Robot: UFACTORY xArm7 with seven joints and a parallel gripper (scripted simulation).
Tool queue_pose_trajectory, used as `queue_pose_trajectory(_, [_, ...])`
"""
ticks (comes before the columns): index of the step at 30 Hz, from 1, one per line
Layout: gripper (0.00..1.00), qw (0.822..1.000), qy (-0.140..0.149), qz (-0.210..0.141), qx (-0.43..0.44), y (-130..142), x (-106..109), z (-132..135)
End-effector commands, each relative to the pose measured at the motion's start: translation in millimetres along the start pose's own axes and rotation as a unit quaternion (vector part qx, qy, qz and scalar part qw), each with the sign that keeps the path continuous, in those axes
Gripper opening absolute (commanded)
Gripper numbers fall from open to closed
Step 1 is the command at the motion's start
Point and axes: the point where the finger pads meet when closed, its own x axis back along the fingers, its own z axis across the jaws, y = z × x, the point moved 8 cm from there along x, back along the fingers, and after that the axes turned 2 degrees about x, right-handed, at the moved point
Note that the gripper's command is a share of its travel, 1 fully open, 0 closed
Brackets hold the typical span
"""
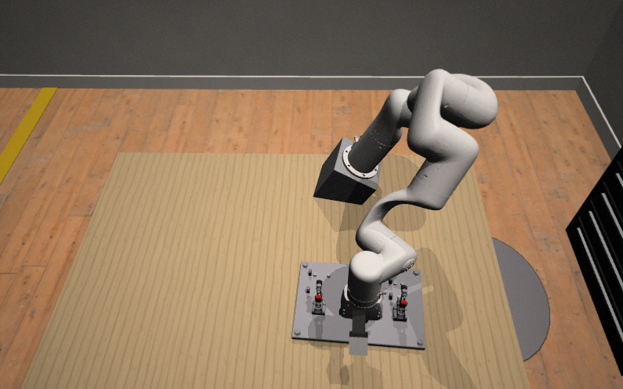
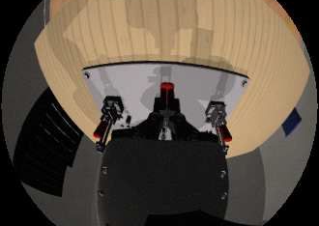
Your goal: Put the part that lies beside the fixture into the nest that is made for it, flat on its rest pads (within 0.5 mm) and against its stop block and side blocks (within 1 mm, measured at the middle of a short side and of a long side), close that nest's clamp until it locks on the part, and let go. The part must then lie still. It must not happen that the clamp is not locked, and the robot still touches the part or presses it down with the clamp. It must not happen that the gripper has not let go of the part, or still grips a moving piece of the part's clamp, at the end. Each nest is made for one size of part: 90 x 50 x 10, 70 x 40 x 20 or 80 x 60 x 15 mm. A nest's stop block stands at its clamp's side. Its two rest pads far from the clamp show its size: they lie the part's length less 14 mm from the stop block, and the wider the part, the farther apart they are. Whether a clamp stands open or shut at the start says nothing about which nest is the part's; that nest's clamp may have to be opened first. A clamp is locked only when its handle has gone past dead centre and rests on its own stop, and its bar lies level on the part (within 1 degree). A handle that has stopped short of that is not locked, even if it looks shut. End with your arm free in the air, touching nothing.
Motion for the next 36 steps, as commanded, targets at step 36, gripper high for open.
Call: queue_pose_trajectory(36, [0.0,1.0,0.001,0.002,0.0,-1.1,-2.2,0.7])
